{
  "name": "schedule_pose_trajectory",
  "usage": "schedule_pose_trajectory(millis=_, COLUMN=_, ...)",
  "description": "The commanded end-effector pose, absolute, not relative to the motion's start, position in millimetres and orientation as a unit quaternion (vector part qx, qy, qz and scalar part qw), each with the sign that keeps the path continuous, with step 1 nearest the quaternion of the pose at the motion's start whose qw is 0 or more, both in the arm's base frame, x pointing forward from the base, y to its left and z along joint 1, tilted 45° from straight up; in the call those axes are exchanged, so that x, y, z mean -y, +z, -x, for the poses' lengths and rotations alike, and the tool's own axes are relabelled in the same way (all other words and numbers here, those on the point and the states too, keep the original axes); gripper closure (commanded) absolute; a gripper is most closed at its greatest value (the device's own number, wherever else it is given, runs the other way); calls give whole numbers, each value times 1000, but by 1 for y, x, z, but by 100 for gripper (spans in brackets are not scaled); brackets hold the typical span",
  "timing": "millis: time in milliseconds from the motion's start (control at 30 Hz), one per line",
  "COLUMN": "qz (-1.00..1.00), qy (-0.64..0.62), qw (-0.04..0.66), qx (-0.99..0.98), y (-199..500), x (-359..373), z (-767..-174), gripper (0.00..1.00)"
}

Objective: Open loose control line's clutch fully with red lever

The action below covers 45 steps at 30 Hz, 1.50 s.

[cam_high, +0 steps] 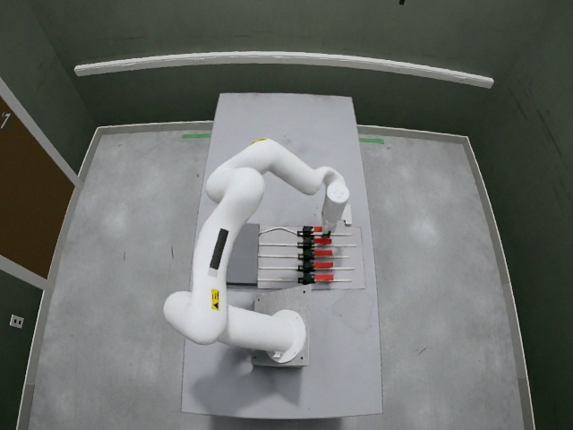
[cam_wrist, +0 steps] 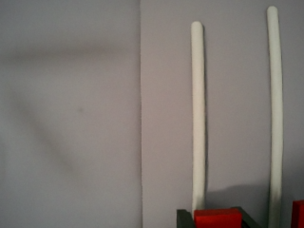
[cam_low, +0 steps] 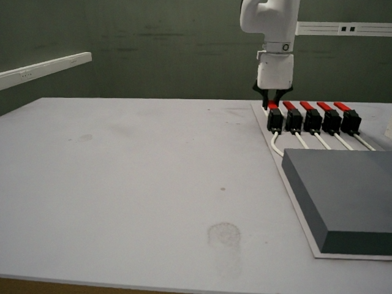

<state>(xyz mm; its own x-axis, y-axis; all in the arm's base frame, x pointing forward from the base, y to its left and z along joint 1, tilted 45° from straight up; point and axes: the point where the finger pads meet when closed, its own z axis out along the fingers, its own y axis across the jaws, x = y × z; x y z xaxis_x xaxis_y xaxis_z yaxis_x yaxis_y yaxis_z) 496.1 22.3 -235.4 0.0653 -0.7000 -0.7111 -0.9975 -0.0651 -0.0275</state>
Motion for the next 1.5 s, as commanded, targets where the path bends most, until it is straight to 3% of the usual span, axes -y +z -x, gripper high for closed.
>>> schedule_pose_trajectory(millis=0, qz=677, qy=272, qw=273, qx=-627, y=-229, x=-18, z=-497, gripper=100)
schedule_pose_trajectory(millis=1467, qz=677, qy=272, qw=273, qx=-627, y=-187, x=-7, z=-496, gripper=100)
